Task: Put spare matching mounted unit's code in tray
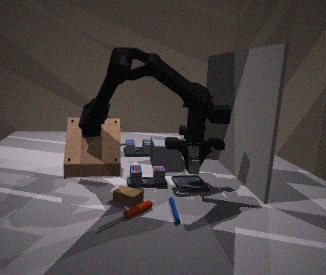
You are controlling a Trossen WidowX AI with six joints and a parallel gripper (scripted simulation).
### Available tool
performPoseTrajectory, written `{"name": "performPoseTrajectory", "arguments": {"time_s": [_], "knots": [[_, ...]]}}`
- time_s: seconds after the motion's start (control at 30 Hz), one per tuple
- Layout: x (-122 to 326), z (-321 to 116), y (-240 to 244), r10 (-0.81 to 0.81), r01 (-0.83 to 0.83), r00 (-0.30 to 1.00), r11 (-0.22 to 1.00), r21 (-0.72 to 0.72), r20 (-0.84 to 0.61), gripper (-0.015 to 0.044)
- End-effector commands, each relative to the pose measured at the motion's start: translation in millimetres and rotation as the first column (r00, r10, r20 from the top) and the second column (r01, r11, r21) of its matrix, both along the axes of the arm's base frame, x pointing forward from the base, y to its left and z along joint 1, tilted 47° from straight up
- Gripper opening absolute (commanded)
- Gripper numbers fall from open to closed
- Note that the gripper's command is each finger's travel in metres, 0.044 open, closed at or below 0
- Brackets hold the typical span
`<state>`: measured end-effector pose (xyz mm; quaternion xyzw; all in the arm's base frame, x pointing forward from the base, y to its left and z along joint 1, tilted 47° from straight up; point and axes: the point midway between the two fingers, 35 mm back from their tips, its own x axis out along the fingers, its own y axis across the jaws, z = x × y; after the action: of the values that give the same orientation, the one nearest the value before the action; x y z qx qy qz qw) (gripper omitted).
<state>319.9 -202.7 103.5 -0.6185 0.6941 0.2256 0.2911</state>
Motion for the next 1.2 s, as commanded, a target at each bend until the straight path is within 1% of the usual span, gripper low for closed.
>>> {"name": "performPoseTrajectory", "arguments": {"time_s": [0.0, 1.0, 1.17], "knots": [[0, -3, -1, 0.008, -0.008, 1.000, 1.000, 0.003, -0.002, 0.0000], [-7, -21, -23, 0.008, -0.008, 1.000, 1.000, -0.007, -0.004, 0.0000], [-8, -18, -22, 0.000, 0.000, 1.000, 1.000, -0.009, -0.002, 0.0131]]}}
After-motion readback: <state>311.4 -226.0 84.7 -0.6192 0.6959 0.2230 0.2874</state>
